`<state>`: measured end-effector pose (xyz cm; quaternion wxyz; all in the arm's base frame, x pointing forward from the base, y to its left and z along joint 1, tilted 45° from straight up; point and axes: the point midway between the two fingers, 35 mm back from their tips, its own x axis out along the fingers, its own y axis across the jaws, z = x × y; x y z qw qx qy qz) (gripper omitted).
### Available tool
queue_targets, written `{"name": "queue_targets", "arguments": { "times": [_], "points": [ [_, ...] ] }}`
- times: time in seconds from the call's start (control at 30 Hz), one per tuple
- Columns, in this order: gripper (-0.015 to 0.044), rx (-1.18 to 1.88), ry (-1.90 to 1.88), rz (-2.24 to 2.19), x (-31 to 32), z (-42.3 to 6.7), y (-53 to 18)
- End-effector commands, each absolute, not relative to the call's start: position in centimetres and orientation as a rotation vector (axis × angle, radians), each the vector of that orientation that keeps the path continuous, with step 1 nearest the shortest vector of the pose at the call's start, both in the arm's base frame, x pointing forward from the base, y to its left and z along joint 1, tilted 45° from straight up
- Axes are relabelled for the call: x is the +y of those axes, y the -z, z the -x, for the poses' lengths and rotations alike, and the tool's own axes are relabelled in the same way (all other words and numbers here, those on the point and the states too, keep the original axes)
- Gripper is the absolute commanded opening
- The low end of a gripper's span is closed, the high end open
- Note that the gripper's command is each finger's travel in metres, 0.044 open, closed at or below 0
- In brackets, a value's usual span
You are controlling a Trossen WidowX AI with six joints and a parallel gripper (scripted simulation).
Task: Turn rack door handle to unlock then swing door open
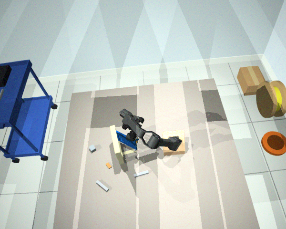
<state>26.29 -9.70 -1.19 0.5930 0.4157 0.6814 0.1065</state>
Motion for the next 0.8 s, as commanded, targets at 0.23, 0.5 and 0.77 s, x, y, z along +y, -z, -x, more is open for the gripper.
{"name": "queue_targets", "arguments": {
  "times": [0.23, 0.5, 0.77],
  "points": [
    [0.0026, 1.530, -0.392, -0.815, -11.4, -26.0, 2.9],
    [0.0026, 1.488, -0.485, -0.712, -12.8, -25.9, 4.1],
    [0.0026, 1.442, -0.575, -0.608, -14.1, -26.2, 5.4]
  ]
}}
